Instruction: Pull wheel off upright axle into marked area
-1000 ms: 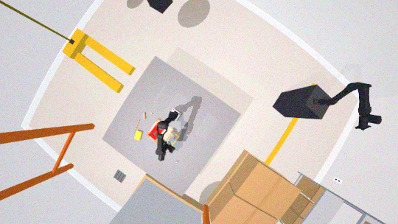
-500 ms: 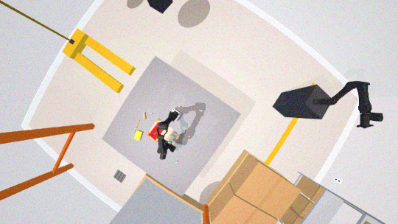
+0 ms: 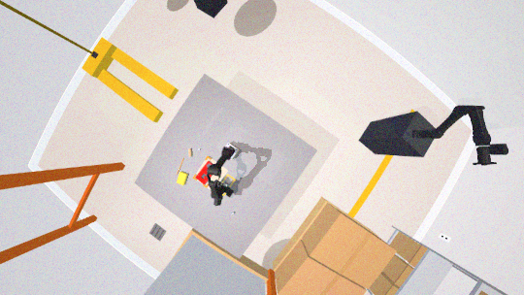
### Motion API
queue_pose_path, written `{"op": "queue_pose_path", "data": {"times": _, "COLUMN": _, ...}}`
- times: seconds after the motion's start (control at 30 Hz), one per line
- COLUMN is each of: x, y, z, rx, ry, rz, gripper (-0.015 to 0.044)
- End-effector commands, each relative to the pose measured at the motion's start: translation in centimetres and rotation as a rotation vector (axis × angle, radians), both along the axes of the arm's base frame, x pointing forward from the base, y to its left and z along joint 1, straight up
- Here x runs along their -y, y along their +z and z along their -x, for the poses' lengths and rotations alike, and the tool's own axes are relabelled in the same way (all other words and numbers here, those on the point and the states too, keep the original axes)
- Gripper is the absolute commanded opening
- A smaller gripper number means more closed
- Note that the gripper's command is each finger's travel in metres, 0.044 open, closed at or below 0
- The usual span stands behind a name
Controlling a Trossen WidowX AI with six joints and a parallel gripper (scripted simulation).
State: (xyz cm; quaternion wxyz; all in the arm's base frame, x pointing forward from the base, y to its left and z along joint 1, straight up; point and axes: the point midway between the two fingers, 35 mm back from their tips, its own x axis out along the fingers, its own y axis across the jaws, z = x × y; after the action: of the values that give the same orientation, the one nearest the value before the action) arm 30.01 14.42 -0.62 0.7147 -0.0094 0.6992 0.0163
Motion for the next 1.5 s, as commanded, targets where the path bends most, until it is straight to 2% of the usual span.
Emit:
{"op": "queue_pose_path", "data": {"times": 0.0, "x": 0.0, "y": -0.4, "z": 0.0, "rx": 0.001, "ry": -0.003, "rz": -0.004, "gripper": 0.0000}}
{"op": "queue_pose_path", "data": {"times": 0.37, "x": 0.0, "y": 0.2, "z": -0.1, "rx": 0.002, "ry": 0.000, "rz": -0.001, "gripper": 0.0289}}
{"op": "queue_pose_path", "data": {"times": 0.4, "x": 0.0, "y": 0.5, "z": -0.1, "rx": 0.002, "ry": 0.000, "rz": -0.001, "gripper": 0.0300}}
{"op": "queue_pose_path", "data": {"times": 0.63, "x": 0.0, "y": 5.8, "z": 0.0, "rx": 0.001, "ry": -0.003, "rz": -0.004, "gripper": 0.0300}}
{"op": "queue_pose_path", "data": {"times": 0.77, "x": 0.0, "y": 6.0, "z": 0.0, "rx": 0.001, "ry": -0.003, "rz": -0.004, "gripper": 0.0300}}
{"op": "queue_pose_path", "data": {"times": 0.93, "x": 0.9, "y": 7.0, "z": 1.8, "rx": 0.011, "ry": -0.002, "rz": -0.006, "gripper": 0.0431}}
{"op": "queue_pose_path", "data": {"times": 0.97, "x": 1.2, "y": 7.5, "z": 2.4, "rx": 0.010, "ry": -0.002, "rz": -0.006, "gripper": 0.0440}}
{"op": "queue_pose_path", "data": {"times": 1.23, "x": 3.7, "y": 10.1, "z": 7.5, "rx": -0.003, "ry": -0.003, "rz": -0.001, "gripper": 0.0440}}
{"op": "queue_pose_path", "data": {"times": 1.47, "x": 3.9, "y": 10.2, "z": 7.9, "rx": -0.004, "ry": -0.003, "rz": -0.001, "gripper": 0.0440}}
